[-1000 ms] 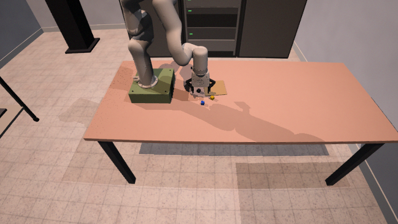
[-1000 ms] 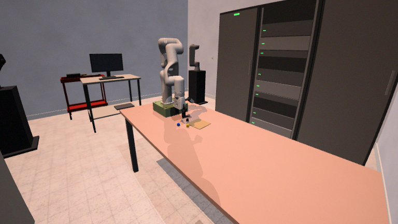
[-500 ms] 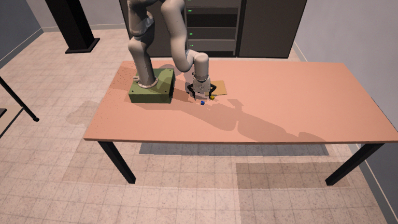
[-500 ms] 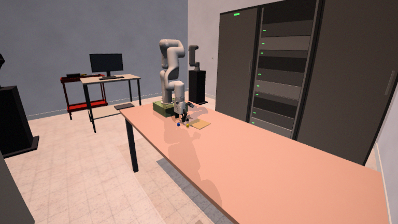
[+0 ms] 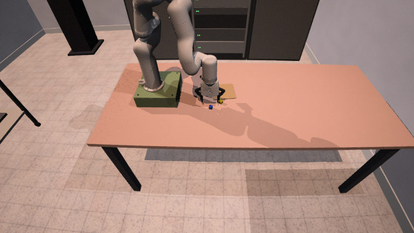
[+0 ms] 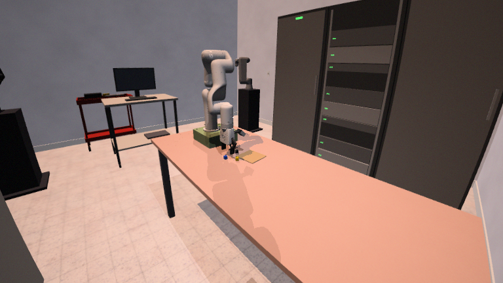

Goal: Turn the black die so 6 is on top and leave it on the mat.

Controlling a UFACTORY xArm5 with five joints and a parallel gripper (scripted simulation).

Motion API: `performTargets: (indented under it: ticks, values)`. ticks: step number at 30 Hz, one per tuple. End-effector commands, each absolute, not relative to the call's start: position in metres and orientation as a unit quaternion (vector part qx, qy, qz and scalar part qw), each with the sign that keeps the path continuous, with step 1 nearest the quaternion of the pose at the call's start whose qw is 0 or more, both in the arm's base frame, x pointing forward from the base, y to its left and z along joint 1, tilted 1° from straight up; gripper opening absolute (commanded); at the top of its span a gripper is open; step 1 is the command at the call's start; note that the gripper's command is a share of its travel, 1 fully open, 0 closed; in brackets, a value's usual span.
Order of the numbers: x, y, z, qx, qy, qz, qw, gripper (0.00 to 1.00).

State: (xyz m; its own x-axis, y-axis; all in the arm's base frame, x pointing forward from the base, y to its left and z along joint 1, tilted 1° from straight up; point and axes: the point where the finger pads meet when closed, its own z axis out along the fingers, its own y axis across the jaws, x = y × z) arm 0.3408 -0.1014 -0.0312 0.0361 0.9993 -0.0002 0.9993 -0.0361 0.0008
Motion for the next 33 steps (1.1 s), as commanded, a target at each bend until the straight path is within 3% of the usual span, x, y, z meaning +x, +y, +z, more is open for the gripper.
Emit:
performTargets:
  ticks: [1, 20, 33]
  values:
    - [0.342, -0.102, -0.030, 0.720, 0.694, 0.001, 0.002, 1.00]
    - [0.343, -0.101, -0.030, 0.720, 0.694, 0.001, 0.002, 1.00]
    - [0.383, -0.073, -0.031, 0.720, 0.694, 0.001, 0.001, 1.00]
